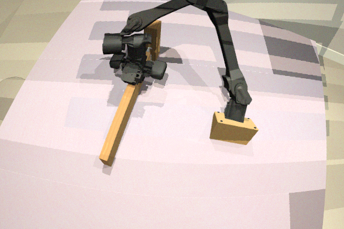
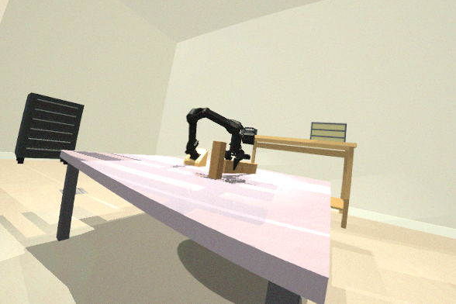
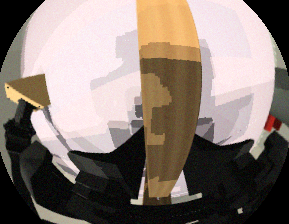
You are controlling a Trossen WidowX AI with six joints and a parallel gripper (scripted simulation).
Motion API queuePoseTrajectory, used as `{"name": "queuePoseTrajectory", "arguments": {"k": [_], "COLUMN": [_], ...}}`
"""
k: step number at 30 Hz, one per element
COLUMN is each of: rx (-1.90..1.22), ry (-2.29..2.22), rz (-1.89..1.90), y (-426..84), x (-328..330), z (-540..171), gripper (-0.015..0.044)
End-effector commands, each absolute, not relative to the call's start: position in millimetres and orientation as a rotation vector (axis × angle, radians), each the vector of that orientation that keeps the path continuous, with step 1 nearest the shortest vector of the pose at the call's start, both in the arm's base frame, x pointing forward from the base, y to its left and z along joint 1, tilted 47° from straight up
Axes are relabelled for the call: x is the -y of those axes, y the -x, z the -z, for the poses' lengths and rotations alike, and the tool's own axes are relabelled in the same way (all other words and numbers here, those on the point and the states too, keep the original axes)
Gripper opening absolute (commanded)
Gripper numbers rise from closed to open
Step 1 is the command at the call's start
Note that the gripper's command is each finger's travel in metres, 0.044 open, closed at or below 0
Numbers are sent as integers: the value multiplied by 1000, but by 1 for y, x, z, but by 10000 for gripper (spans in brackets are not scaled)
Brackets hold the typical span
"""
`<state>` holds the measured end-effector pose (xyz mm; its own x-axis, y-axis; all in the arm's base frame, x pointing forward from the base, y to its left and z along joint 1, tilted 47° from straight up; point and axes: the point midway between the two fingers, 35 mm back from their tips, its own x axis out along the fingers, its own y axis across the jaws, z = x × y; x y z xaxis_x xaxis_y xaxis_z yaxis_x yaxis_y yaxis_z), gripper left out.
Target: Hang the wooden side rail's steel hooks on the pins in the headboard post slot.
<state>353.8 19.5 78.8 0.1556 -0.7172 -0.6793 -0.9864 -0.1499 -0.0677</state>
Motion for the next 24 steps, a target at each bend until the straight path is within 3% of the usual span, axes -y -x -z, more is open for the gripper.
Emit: {"name": "queuePoseTrajectory", "arguments": {"k": [1, 24], "rx": [-1599, -1599], "ry": [1940, 1940], "rz": [-692, -692], "y": [-354, -356], "x": [-22, -21], "z": [-82, -84], "gripper": [0, 0]}}
